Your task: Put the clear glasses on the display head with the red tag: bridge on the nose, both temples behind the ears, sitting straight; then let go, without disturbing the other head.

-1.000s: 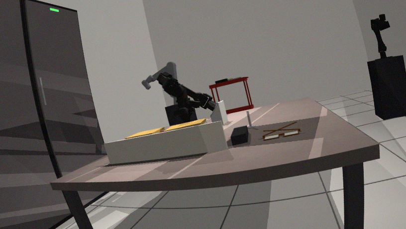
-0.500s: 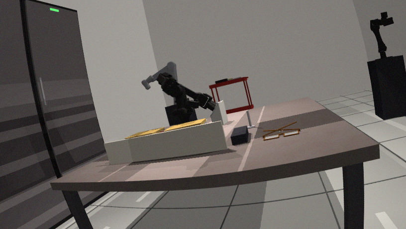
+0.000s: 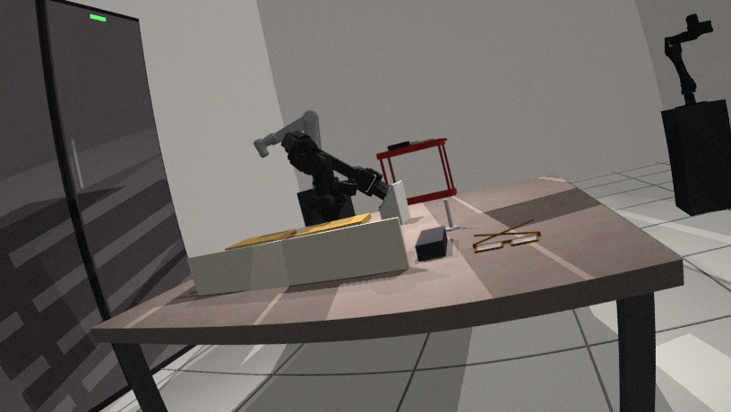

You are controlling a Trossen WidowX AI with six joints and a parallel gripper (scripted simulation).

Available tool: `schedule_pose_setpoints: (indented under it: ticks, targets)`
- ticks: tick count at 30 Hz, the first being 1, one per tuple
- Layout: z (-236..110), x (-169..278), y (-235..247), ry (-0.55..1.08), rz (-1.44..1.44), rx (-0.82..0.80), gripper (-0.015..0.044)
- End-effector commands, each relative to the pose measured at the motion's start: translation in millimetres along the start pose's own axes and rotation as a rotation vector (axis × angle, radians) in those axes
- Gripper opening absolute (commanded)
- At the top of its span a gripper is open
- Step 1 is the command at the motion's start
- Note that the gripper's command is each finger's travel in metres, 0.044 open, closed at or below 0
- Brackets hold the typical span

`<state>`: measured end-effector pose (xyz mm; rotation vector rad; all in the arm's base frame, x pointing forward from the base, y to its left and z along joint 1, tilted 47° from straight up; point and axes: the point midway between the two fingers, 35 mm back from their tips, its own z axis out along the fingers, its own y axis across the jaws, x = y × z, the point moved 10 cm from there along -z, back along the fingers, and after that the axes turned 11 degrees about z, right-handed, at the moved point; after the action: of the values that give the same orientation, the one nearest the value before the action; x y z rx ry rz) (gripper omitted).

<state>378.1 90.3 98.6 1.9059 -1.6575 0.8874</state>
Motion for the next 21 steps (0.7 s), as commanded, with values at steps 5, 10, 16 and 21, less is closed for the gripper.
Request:
schedule_pose_setpoints:
  ticks: [5, 10, 16, 21]
  targets:
    - [2, -2, -11, 0.004, -0.004, 0.001, 0.0]
    - [3, -3, -18, 0.004, -0.004, 0.001, 0.0]
    - [3, -4, -25, 0.004, -0.003, 0.002, 0.0]
    - [4, -5, -29, 0.004, -0.003, 0.002, 0.0]
